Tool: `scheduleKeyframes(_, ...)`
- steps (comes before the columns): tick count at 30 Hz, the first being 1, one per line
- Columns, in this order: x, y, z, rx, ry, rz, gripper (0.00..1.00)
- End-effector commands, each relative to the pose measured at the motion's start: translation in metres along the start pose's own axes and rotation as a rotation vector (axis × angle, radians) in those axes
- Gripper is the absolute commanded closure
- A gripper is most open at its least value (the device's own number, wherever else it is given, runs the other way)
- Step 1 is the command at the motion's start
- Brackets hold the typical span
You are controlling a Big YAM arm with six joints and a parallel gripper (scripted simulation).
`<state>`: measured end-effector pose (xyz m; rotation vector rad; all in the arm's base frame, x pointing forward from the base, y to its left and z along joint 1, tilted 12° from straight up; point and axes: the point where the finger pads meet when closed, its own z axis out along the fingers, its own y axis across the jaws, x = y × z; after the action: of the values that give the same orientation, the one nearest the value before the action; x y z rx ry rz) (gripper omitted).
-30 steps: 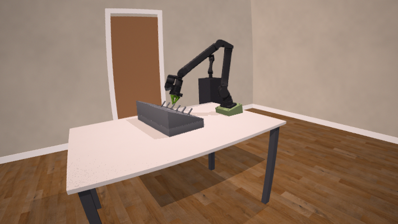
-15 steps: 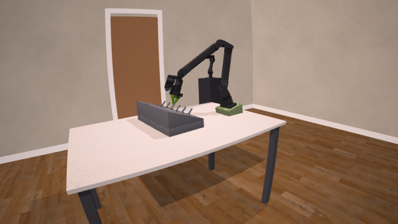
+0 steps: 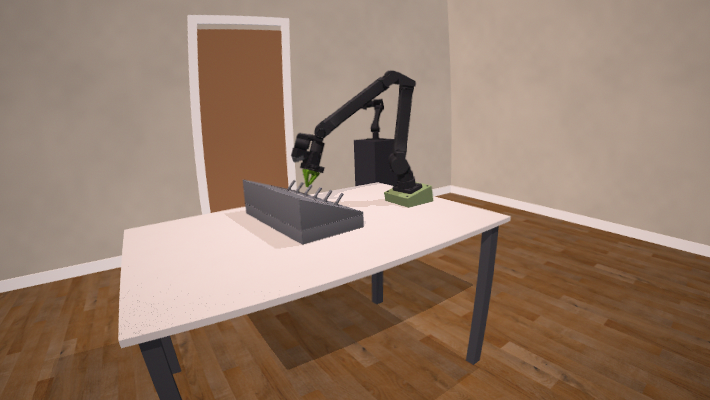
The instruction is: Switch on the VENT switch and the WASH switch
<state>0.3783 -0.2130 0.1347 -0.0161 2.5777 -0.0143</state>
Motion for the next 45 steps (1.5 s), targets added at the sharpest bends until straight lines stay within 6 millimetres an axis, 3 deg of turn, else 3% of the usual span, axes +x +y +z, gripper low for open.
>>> scheduleKeyframes(1,-0.031,-0.014,-0.011,0.025,-0.036,0.000,1.00)
scheduleKeyframes(25,-0.051,-0.011,-0.011,0.022,-0.046,-0.010,1.00)
scheduleKeyframes(45,-0.055,-0.012,-0.011,0.023,-0.051,-0.014,1.00)
